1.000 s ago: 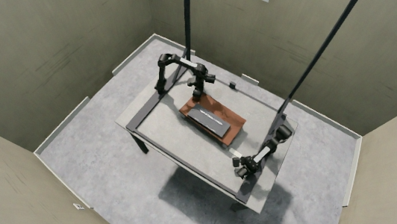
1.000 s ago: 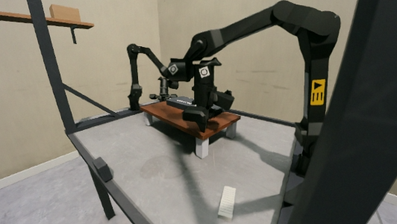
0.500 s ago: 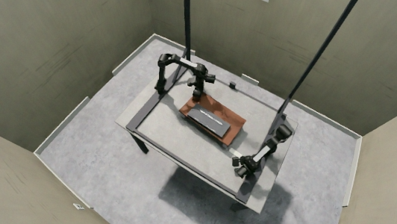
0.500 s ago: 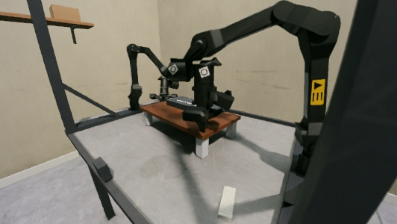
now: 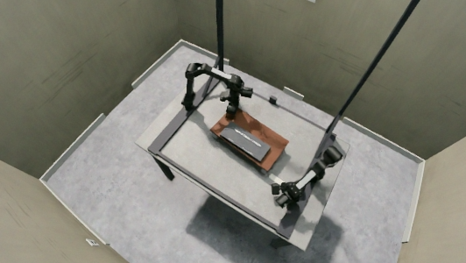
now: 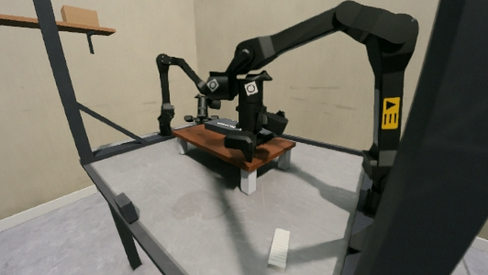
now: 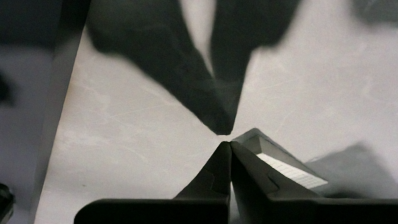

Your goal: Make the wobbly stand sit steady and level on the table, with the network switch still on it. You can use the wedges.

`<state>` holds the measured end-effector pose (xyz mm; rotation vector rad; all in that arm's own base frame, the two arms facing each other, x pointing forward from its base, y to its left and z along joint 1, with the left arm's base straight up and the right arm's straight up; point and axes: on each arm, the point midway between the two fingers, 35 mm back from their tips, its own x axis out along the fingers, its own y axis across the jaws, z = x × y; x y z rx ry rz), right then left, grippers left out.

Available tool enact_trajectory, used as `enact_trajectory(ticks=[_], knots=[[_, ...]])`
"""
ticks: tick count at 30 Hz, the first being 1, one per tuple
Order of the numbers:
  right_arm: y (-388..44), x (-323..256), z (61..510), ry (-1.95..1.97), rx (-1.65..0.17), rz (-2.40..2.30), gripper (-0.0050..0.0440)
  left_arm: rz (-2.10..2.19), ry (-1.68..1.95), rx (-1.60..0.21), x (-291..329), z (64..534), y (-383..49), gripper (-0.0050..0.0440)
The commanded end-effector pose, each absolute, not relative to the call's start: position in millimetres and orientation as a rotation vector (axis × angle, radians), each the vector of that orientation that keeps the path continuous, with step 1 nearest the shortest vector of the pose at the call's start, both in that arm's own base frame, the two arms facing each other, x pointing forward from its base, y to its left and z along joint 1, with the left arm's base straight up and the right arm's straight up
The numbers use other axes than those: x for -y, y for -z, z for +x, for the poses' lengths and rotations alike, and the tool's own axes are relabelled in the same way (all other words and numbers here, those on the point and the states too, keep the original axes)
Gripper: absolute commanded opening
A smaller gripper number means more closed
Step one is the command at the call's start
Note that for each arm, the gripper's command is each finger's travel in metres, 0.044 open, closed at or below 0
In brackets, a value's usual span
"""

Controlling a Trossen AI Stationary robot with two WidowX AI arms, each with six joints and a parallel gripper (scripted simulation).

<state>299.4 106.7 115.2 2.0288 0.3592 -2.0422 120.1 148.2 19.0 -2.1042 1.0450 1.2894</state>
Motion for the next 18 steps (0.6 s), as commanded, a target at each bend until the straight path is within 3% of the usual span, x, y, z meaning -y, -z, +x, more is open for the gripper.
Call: enact_trajectory(ticks=[1, 18], knots=[[-109.8, -102.0, 300.8, 2.051, -0.341, 2.021, -0.0050, -2.095, -1.282, -1.020, -154.4, 126.2, -23.0, -0.0050], [-109.8, -102.0, 300.8, 2.051, -0.341, 2.021, -0.0050, -2.096, -1.281, -1.020, -153.4, 134.0, -23.1, -0.0050]])
